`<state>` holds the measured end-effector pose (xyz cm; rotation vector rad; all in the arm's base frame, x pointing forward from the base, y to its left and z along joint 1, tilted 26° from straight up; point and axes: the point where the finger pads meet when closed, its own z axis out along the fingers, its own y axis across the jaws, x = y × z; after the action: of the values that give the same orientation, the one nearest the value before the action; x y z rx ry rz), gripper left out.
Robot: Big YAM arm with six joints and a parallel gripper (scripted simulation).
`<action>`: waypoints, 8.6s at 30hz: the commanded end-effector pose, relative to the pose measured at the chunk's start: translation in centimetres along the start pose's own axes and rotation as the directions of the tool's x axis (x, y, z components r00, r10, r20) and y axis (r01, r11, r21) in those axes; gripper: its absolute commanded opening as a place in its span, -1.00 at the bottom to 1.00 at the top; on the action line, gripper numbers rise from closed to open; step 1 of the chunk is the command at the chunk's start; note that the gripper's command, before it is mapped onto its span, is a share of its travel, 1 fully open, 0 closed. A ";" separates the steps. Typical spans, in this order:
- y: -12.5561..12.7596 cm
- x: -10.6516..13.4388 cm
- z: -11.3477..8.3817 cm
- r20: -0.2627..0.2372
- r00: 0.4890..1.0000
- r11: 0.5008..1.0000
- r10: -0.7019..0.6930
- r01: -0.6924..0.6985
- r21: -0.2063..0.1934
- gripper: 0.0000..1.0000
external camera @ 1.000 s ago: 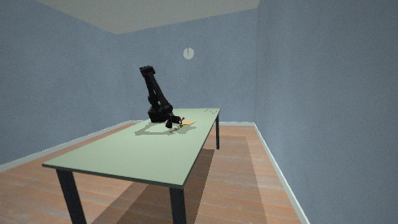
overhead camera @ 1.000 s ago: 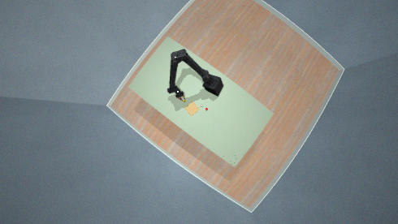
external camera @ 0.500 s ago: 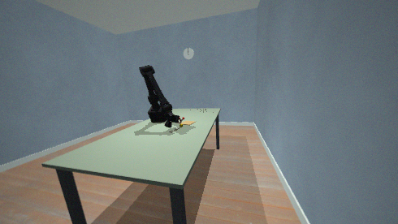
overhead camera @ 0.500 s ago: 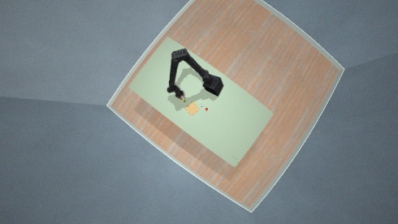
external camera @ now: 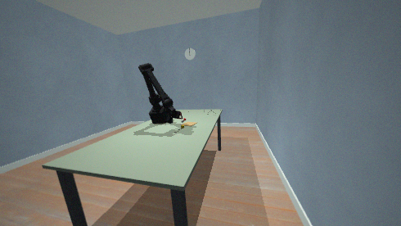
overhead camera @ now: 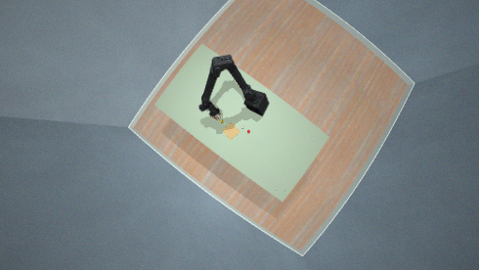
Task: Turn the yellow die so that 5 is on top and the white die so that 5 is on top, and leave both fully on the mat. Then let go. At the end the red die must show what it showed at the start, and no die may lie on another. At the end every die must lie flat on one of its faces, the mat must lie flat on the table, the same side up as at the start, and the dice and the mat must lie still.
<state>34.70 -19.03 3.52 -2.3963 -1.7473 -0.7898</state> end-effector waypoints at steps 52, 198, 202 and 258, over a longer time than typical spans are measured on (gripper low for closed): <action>1.5 1.4 2.5 0.755 0.650 0.996 0.088 -0.040 -0.082 -0.23; -0.2 -4.7 6.3 0.763 0.640 0.996 0.087 -0.068 -0.056 -0.23; -0.2 -5.1 6.9 0.762 0.642 0.996 0.084 -0.065 -0.055 -0.23; 0.7 -5.9 7.7 0.761 0.643 0.996 0.087 -0.050 -0.072 -0.61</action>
<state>35.55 -21.31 -6.17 -3.0426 -1.7921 0.3394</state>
